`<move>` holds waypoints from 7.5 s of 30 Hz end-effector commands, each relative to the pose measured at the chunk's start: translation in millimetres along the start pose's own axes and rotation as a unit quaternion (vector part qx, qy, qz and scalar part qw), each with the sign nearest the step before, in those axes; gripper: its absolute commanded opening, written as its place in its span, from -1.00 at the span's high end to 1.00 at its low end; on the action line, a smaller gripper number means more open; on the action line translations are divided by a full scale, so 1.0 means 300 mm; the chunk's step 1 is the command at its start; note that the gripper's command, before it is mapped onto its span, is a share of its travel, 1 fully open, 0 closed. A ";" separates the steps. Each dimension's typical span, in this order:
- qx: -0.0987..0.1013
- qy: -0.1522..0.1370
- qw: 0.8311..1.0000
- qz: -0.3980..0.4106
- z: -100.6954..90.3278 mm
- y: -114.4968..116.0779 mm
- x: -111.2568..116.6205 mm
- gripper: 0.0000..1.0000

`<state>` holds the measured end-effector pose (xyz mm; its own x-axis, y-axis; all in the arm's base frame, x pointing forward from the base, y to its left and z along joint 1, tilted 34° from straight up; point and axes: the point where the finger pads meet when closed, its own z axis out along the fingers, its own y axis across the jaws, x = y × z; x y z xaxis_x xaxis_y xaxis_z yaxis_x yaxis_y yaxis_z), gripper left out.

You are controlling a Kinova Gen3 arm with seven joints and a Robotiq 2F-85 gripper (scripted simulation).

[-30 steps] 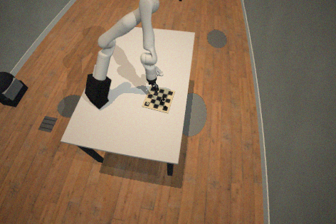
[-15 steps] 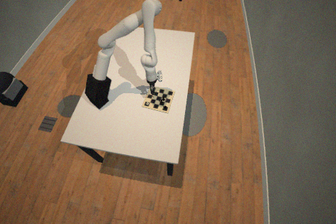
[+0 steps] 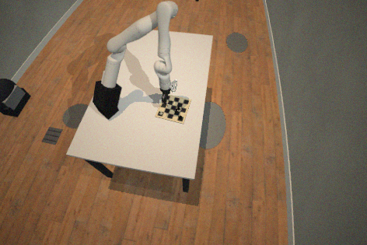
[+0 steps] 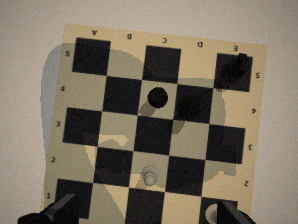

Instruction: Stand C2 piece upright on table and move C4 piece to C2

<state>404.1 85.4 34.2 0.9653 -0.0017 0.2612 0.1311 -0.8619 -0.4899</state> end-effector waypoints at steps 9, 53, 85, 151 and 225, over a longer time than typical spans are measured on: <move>0.000 -0.001 1.000 0.011 0.003 0.000 -0.001 0.33; 0.000 -0.001 1.000 0.011 0.011 0.000 -0.001 0.33; 0.000 -0.001 1.000 0.011 0.128 -0.001 0.003 0.33; 0.000 -0.001 1.000 0.011 0.173 -0.001 0.005 0.33; 0.000 -0.001 1.000 0.011 0.282 0.000 0.006 0.33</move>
<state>426.5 126.3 -33.4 0.9673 -0.0230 0.2526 0.1086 -0.8624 -0.4944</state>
